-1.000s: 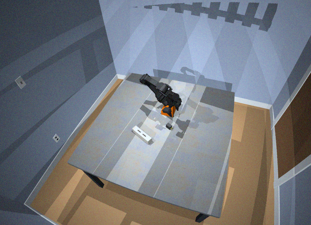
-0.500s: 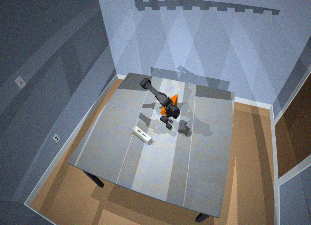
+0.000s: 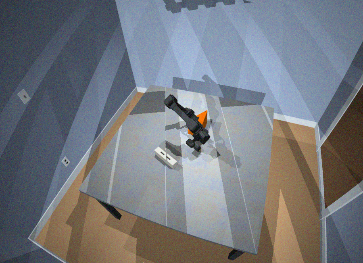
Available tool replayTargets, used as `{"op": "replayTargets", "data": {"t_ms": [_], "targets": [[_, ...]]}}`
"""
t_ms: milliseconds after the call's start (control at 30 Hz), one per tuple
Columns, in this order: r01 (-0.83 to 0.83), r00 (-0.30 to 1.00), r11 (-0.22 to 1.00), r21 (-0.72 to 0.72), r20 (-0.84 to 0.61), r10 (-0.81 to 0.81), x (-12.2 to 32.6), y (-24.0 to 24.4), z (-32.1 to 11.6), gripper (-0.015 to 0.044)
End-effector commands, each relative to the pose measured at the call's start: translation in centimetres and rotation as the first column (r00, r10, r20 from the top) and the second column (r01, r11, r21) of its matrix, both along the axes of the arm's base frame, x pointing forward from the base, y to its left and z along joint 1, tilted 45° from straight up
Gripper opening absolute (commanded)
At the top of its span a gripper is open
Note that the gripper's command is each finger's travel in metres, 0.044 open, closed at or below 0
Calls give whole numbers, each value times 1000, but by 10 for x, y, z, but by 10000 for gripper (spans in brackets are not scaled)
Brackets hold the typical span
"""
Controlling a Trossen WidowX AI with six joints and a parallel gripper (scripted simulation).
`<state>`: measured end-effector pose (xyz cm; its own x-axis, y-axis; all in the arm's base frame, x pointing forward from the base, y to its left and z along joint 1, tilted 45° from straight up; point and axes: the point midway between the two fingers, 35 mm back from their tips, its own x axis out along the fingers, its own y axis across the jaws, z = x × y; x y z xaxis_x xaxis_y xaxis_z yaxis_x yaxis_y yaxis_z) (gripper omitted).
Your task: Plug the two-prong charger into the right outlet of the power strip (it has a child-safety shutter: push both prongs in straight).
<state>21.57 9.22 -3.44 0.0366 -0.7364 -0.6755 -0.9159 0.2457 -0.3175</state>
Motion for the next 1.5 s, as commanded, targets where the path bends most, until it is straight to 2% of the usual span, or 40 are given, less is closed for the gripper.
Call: {"op": "replayTargets", "data": {"t_ms": [0,1267,1467], "targets": [[2,1000,1000,-7,2,-2,0,-5,-6,440],[2,1000,1000,-10,3,-2,3,-43,-45,440],[9,1000,1000,-6,5,-9,3,-41,-43,282]]}}
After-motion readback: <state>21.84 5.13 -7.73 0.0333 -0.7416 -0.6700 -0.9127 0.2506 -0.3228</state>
